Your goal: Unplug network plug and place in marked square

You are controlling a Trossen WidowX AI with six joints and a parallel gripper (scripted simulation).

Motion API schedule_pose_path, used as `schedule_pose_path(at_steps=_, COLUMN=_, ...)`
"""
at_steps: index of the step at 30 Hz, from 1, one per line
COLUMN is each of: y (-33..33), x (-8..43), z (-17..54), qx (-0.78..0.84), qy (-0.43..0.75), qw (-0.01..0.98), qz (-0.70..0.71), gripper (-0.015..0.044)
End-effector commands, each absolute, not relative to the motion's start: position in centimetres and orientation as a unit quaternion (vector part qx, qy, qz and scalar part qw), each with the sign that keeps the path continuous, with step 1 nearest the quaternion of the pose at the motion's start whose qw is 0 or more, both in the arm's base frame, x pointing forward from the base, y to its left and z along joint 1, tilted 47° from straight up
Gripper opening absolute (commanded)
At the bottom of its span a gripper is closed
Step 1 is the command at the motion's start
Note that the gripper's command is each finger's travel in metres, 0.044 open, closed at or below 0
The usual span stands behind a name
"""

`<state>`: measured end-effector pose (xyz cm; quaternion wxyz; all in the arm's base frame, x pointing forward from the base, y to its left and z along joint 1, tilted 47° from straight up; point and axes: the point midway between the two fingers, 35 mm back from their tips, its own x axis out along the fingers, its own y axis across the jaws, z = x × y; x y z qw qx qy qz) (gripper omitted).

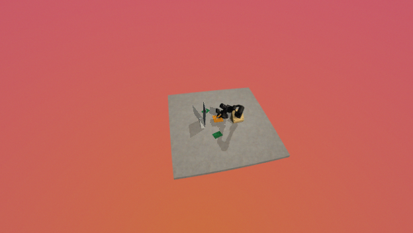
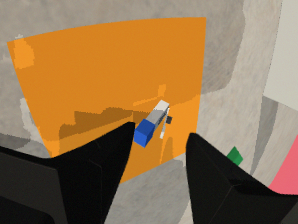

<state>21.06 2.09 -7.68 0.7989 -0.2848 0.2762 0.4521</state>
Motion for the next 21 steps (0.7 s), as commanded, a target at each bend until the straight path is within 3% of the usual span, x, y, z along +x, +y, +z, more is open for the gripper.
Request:
schedule_pose_path(at_steps=1, y=1.8, x=21.0, z=-7.3, qx=-0.288, qy=0.273, qw=0.799, qz=0.452, gripper=0.0156)
schedule_pose_path(at_steps=21, y=0.8, x=20.3, z=-6.3, qx=-0.287, qy=0.275, qw=0.798, qz=0.452, gripper=0.0156)
